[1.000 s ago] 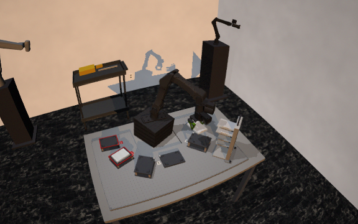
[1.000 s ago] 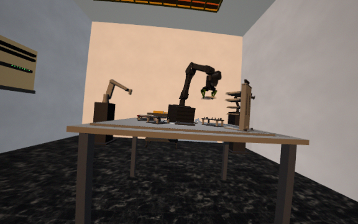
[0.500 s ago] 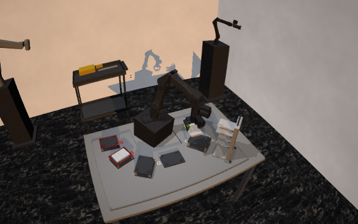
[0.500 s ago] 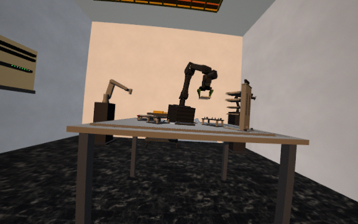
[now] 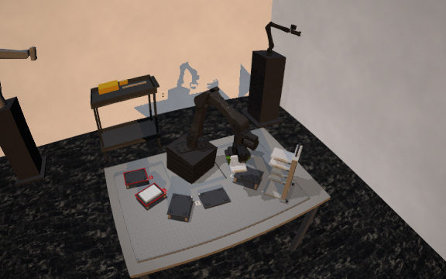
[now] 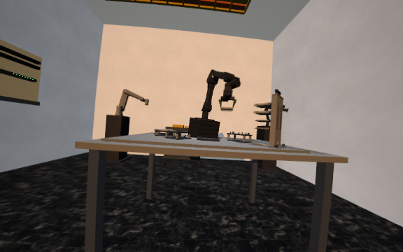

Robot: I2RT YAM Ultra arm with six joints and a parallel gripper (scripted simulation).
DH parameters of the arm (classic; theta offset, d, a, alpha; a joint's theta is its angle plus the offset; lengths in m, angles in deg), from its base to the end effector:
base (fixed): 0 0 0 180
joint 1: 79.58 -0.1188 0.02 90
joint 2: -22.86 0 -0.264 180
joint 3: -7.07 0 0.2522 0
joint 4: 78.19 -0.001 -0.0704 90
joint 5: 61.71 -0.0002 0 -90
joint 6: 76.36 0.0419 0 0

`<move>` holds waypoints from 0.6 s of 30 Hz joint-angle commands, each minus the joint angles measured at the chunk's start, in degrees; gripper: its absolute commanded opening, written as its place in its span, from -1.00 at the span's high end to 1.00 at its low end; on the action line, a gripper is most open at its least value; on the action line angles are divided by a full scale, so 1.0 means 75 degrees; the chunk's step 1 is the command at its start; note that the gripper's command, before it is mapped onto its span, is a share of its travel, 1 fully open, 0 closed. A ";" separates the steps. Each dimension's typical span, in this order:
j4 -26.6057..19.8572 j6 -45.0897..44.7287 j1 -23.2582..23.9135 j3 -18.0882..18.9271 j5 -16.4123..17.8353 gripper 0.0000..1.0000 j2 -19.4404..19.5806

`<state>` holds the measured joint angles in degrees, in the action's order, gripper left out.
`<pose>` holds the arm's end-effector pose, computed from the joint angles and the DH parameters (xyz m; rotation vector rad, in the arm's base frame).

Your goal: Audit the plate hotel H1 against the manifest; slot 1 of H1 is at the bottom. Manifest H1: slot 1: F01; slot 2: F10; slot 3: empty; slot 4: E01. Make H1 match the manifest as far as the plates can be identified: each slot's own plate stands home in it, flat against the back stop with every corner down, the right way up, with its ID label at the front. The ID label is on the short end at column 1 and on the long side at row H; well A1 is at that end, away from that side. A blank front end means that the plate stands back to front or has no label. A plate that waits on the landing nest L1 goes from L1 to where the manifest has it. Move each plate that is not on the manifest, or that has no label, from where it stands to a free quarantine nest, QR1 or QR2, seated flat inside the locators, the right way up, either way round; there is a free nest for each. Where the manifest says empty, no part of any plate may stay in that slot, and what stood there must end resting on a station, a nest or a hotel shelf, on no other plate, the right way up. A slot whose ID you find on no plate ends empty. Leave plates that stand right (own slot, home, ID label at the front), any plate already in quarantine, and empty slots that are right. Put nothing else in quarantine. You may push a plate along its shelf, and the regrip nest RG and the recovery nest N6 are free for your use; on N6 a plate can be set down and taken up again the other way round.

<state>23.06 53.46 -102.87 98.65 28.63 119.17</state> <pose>0.2869 0.1249 0.2488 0.4374 3.0146 0.0985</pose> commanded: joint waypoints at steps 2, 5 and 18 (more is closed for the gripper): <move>0.0058 0.0674 0.0003 0.0032 -0.0007 -0.72 -0.0132; 0.0058 0.1055 0.0003 0.0032 -0.0007 -0.72 -0.0132; 0.0110 0.1819 0.0646 -0.0247 0.0077 -0.72 -0.0351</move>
<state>23.43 65.35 -99.08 96.69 29.22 118.17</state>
